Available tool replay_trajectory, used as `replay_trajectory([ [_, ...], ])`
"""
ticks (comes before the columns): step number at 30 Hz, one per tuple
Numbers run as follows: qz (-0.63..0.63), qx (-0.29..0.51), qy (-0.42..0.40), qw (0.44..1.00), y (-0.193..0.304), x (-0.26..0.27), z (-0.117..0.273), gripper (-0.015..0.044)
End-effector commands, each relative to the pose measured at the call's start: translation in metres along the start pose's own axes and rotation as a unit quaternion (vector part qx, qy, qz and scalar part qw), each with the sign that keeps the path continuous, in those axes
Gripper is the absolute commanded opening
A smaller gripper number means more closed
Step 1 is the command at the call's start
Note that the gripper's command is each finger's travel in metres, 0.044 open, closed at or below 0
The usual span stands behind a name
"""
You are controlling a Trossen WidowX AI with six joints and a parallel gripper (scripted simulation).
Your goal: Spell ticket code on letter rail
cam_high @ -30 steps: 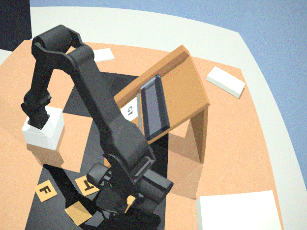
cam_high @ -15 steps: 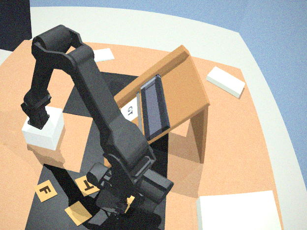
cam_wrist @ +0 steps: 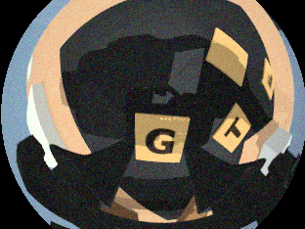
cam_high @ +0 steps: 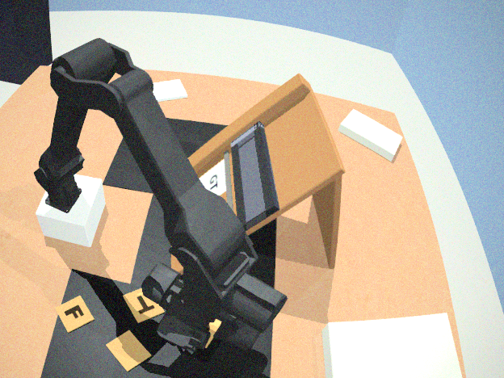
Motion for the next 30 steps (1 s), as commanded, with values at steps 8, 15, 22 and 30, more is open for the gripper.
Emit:
replay_trajectory([
  [8,-0.003,-0.002,-0.001,1.000,0.001,0.000,0.007,0.0000],
  [15,-0.003,-0.002,-0.001,1.000,0.001,0.000,0.010,0.0000],
  [22,-0.003,-0.002,-0.001,1.000,0.001,0.000,0.014,0.0000],
  [30,-0.003,-0.002,-0.001,1.000,0.002,0.000,0.018,0.0000],
])
Point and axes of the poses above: the point midway between the two fingers, 35 mm back from their tips, its own z axis back along the fingers, its own x axis across the jaws, y = z × x, the point moved 3 cm from there along z, back along the fingers, and after that the axes turned 5 degrees about -z, right-handed, at the moved point
